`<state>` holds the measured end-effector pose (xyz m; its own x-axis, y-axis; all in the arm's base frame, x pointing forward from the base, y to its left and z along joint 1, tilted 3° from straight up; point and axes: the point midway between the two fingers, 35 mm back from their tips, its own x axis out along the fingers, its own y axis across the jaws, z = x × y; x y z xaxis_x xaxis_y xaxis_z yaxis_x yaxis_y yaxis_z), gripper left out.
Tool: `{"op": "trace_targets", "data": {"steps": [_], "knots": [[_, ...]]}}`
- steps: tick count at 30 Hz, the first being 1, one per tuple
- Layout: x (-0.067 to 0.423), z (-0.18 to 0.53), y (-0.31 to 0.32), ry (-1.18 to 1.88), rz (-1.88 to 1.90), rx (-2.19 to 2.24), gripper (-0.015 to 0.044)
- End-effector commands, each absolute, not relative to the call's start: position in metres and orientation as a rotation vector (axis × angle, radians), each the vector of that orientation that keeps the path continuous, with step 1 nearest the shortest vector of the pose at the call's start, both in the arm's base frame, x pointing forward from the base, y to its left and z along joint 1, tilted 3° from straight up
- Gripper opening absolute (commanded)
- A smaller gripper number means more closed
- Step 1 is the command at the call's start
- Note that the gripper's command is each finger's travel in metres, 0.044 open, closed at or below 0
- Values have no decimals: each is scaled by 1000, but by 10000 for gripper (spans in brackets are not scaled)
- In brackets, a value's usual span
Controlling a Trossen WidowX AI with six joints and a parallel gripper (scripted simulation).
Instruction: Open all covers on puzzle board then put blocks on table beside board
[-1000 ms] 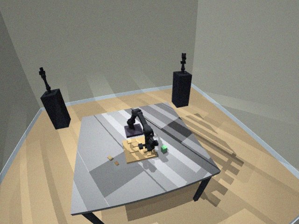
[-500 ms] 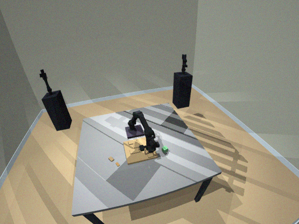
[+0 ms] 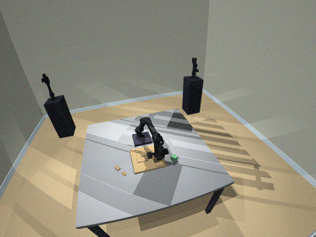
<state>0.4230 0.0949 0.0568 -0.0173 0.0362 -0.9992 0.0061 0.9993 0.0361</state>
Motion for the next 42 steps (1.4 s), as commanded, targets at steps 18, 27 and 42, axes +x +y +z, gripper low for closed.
{"op": "trace_targets", "data": {"steps": [18, 27, 42], "knots": [[426, 79, 92, 1588, 30, 28, 0], [406, 87, 49, 1564, 308, -251, 0], [352, 93, -20, 1424, 822, -766, 0]]}}
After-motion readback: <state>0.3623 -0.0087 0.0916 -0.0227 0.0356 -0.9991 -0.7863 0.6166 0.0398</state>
